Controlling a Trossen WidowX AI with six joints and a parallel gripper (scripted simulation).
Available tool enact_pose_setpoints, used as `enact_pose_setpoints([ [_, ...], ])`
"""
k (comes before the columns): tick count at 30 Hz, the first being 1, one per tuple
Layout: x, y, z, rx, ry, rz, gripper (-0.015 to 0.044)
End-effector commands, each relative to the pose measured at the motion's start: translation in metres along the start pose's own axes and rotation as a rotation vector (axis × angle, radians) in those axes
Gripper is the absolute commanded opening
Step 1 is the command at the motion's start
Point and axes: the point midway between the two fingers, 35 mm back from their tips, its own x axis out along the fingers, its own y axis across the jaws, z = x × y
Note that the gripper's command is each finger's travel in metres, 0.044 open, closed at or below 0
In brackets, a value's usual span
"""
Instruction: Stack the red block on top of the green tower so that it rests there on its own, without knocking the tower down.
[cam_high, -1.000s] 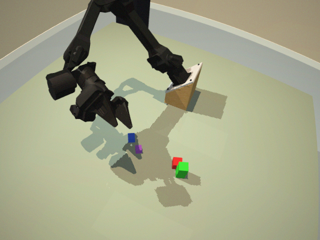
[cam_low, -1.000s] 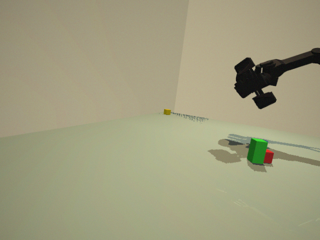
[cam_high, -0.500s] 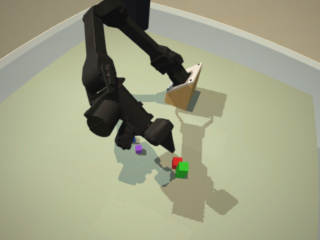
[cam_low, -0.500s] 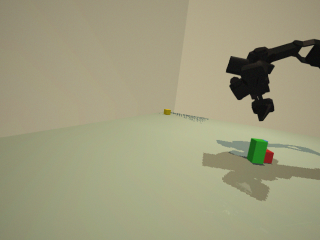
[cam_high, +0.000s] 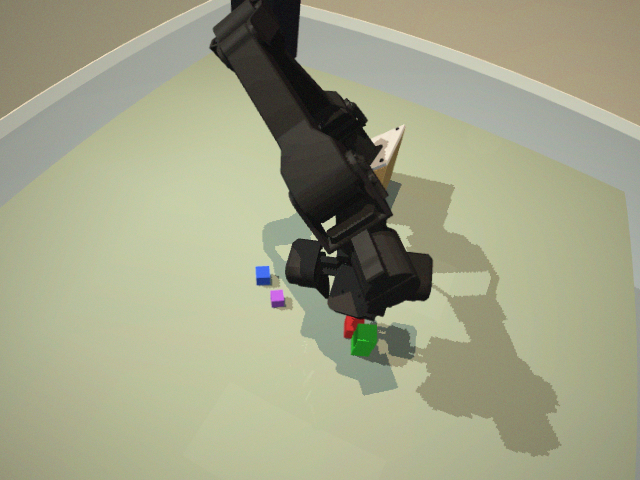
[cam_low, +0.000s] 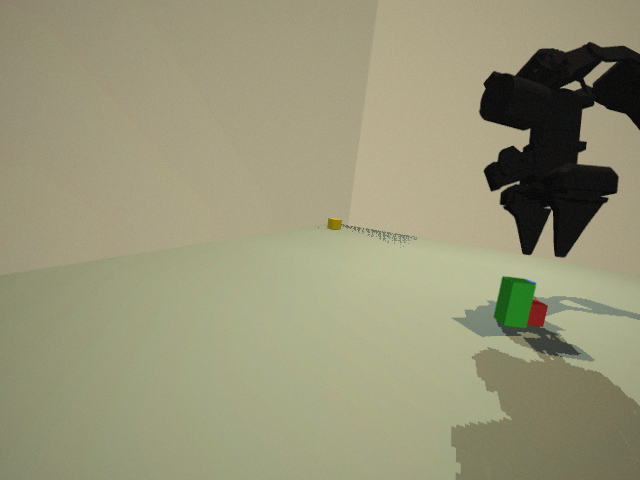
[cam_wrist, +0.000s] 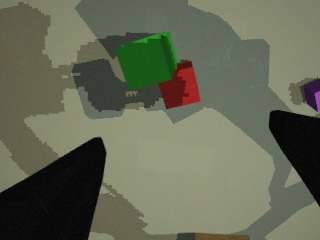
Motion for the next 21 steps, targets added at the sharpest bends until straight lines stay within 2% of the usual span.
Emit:
enact_pose_setpoints([
  [1,0.002,0.01,-0.002,-0.132,-0.026,-0.144,0.044],
  [11,0.004,0.012,-0.005,-0.137,-0.027,-0.149,0.044],
  [18,0.044,0.006,-0.003,-0.136,-0.027,-0.151,0.044],
  [21,0.046,0.005,-0.002,-0.136,-0.027,-0.151,0.044],
])
